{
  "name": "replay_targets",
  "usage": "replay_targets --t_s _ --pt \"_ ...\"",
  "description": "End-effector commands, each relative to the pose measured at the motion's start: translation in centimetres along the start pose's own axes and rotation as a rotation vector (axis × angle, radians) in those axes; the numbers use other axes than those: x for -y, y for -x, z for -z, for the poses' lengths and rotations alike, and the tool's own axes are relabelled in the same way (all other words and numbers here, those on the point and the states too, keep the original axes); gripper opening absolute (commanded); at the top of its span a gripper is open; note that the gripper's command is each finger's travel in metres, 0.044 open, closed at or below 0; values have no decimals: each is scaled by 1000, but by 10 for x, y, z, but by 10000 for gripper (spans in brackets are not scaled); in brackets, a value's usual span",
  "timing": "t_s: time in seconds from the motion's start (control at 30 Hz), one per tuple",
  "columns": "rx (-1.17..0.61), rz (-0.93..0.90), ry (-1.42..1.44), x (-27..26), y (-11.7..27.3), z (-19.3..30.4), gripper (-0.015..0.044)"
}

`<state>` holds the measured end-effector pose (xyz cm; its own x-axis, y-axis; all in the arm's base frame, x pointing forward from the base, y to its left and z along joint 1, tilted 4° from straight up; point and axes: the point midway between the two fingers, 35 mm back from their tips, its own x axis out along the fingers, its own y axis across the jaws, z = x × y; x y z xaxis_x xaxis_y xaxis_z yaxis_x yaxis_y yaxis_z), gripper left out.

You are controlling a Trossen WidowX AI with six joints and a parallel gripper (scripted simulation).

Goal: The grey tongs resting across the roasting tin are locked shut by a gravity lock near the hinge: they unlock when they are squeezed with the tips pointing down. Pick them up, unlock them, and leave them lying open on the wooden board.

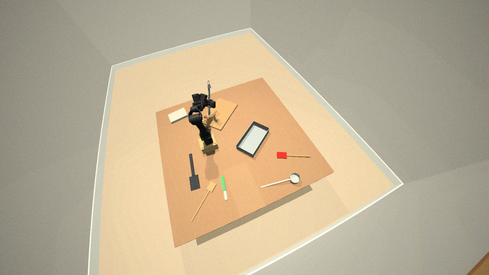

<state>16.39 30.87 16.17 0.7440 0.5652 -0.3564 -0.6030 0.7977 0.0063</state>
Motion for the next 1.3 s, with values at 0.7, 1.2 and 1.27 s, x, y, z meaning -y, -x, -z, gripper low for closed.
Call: replay_targets --t_s 0.7,1.2,1.27 --pt "-391 -31 74 -12 -39 7 -150" --pt "-648 -37 67 -8 -47 15 -150" --pt "-683 -37 63 -8 -47 16 -150"
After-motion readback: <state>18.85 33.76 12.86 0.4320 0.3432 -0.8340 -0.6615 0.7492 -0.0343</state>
